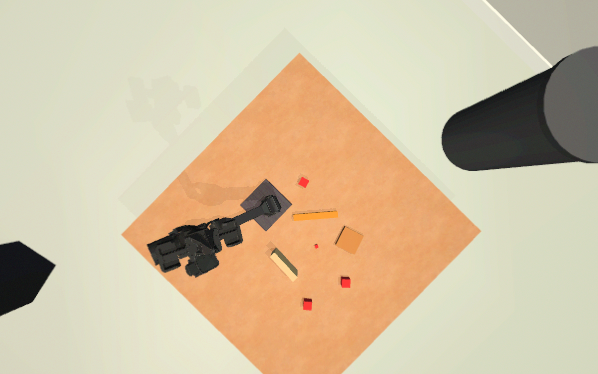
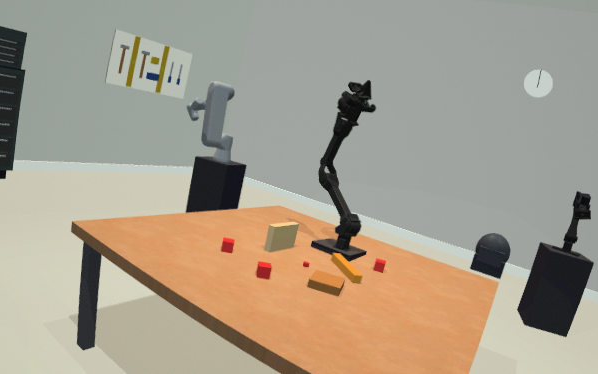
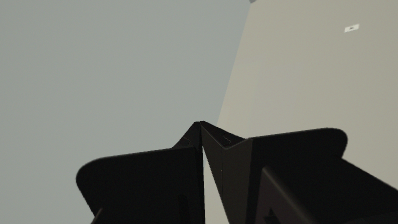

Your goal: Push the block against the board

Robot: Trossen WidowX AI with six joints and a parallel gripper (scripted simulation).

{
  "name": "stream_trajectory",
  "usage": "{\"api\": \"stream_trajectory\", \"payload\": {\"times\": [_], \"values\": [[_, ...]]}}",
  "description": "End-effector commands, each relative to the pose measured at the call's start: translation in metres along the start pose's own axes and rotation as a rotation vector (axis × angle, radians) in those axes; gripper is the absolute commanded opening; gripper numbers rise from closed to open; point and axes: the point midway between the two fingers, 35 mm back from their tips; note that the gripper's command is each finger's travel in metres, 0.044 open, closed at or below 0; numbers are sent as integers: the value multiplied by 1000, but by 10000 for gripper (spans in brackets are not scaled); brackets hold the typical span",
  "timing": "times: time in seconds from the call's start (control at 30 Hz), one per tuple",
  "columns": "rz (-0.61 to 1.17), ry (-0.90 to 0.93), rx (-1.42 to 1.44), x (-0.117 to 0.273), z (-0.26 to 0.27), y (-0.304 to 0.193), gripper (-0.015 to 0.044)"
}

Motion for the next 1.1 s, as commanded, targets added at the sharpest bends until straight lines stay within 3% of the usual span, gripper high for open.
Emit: {"api": "stream_trajectory", "payload": {"times": [0.0,0.5,1.07], "values": [[-31,-50,60,-13,-29,-3,0],[-263,-289,350,-56,-135,33,0],[-575,-641,645,-61,-234,147,0]]}}
Point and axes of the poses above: the point midway between the two fingers, 35 mm back from their tips, its own x axis back along the fingers, its own z axis across the jaws, y = z × x, and after that the axes turned 14 degrees about -x, right-handed
